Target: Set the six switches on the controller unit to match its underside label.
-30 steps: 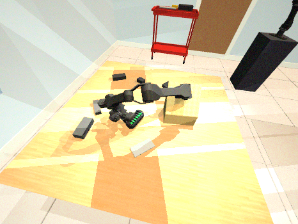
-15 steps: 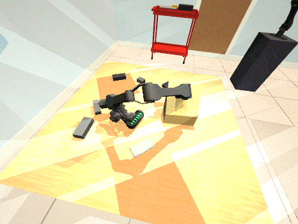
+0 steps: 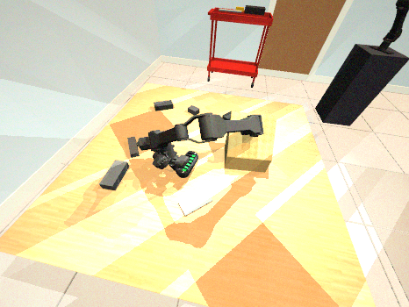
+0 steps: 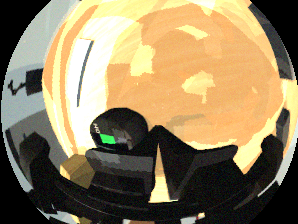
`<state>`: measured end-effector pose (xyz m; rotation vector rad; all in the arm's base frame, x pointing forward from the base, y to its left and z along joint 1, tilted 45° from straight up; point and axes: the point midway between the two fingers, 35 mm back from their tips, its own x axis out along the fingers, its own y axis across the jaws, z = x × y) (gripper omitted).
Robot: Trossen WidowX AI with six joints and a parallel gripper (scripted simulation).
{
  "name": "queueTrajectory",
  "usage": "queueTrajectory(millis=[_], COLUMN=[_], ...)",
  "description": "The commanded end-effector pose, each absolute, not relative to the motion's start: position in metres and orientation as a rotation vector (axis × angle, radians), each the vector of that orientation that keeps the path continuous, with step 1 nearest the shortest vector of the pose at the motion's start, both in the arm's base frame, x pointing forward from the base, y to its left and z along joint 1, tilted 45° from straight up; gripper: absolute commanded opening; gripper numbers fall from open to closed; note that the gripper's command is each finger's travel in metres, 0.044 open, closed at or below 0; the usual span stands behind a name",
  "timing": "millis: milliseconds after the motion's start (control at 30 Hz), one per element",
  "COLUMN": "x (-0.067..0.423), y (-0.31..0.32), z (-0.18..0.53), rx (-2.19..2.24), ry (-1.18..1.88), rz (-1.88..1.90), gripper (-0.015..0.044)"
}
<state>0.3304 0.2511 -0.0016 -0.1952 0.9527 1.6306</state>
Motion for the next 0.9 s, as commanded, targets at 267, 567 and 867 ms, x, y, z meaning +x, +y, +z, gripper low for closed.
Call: queueTrajectory(millis=[267, 567, 867], x=[0.314, 0.307, 0.301], y=[0.256, 0.257, 0.257], z=[0.0, 0.001, 0.002], rx=[-0.183, -0.183, -0.183], ry=[0.97, 0.97, 0.97], rz=[1.64, 1.64, 1.64], gripper=[0.0, 0.0, 0.0])
